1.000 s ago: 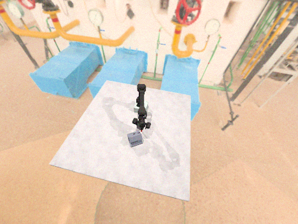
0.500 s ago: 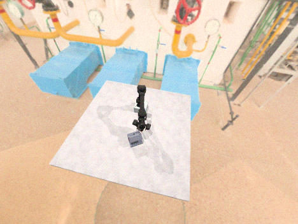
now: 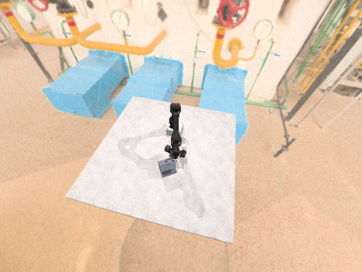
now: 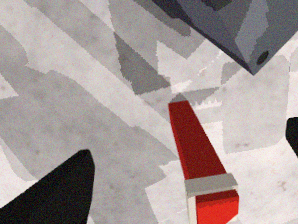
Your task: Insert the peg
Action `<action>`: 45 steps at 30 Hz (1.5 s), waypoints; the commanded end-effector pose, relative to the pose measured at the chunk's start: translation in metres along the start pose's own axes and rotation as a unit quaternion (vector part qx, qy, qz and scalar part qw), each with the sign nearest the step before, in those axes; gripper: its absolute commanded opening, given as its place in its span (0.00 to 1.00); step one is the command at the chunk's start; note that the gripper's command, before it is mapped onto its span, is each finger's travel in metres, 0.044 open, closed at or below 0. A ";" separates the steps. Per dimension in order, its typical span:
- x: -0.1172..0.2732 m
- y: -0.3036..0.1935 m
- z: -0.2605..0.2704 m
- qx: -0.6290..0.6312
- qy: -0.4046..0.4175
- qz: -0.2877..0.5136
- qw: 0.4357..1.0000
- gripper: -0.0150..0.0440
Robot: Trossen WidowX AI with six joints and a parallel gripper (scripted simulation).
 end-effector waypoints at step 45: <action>0.079 0.002 -0.001 -0.001 0.002 0.003 1.000 0.25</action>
Point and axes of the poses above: the point midway between the two fingers, 35 mm back from their tips, its own x axis back along the fingers, its own z axis across the jaws, y = z × x, the point moved 2 cm from there along x, back along the fingers, and after that the axes turned 12 degrees about x, right-handed, at the moved point
